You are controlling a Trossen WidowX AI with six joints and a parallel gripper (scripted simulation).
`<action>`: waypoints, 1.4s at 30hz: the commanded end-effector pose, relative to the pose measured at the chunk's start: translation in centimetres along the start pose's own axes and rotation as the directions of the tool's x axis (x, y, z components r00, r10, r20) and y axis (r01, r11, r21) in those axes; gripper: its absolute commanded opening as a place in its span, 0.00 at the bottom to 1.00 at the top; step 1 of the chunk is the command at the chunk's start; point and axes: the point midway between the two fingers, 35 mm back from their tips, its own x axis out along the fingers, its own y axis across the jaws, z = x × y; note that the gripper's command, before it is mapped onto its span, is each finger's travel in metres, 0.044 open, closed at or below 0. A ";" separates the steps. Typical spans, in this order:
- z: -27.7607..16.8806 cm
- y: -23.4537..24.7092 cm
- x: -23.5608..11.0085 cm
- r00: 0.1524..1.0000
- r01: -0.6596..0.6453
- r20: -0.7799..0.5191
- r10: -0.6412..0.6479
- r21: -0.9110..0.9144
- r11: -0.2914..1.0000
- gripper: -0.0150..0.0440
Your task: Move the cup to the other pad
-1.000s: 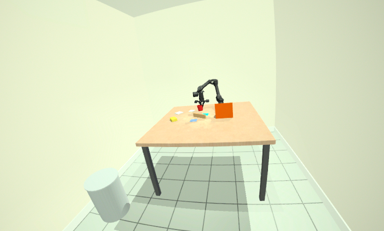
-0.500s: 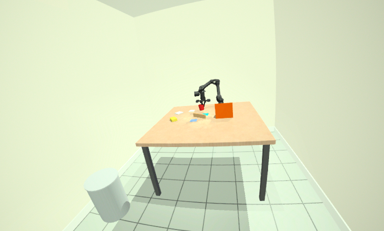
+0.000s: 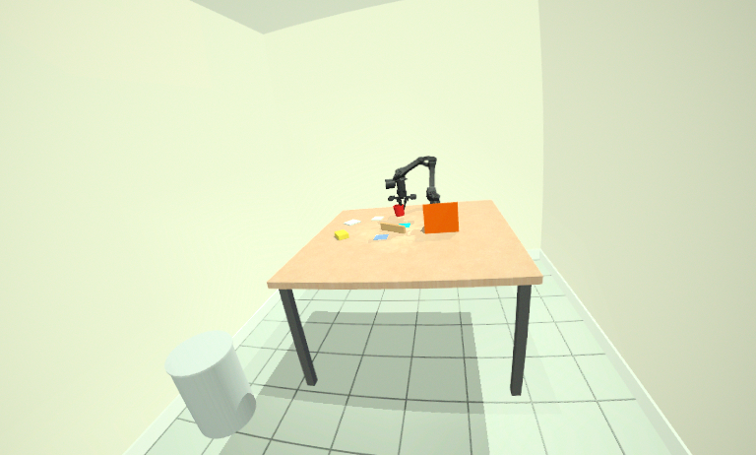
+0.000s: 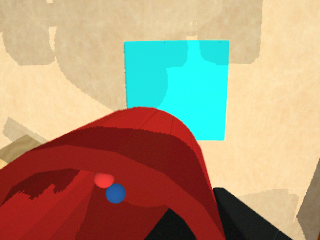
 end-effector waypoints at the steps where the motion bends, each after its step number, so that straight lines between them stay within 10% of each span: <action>1: 0.6 -0.6 0.1 1.000 0.005 0.006 -0.005 -0.008 1.000 0.25; 42: 2.1 -1.7 3.4 1.000 0.005 0.007 -0.005 -0.008 1.000 0.25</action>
